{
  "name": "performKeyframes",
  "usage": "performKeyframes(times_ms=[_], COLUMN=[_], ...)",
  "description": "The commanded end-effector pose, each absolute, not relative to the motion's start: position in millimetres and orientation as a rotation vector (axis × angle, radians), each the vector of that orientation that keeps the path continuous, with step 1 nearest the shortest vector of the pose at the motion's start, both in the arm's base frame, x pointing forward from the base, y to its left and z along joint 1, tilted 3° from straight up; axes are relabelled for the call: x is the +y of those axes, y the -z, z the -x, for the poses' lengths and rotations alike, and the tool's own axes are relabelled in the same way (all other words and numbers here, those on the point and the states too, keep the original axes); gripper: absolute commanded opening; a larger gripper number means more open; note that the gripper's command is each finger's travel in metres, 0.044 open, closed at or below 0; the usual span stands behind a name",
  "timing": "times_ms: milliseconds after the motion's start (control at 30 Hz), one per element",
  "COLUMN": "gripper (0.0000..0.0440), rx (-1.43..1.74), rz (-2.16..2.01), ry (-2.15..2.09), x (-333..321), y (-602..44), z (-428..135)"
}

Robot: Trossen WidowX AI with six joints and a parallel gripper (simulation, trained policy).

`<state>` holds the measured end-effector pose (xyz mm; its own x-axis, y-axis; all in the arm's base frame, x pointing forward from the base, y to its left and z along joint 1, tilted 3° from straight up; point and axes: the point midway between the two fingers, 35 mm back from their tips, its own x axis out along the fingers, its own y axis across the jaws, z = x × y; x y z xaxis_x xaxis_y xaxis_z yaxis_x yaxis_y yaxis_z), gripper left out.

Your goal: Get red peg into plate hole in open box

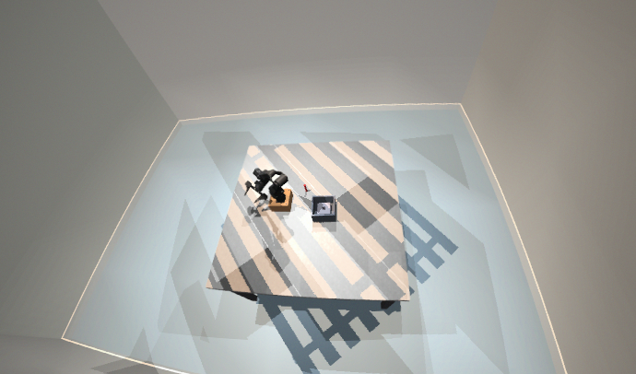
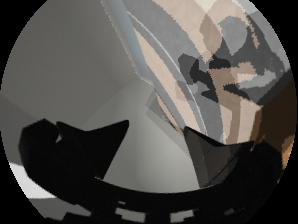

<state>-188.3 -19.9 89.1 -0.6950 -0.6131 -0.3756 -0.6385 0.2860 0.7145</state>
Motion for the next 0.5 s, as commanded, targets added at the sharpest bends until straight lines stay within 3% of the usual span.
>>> performKeyframes(times_ms=[0,133,467], gripper=[0.0411,0.0440,0.0440], rx=[2.477,2.391,2.143], rz=[1.178,1.029,0.675], ry=[-1.435,-1.527,-1.677], x=[-13,18,103], y=[-90,-96,-115], z=[192,203,208])
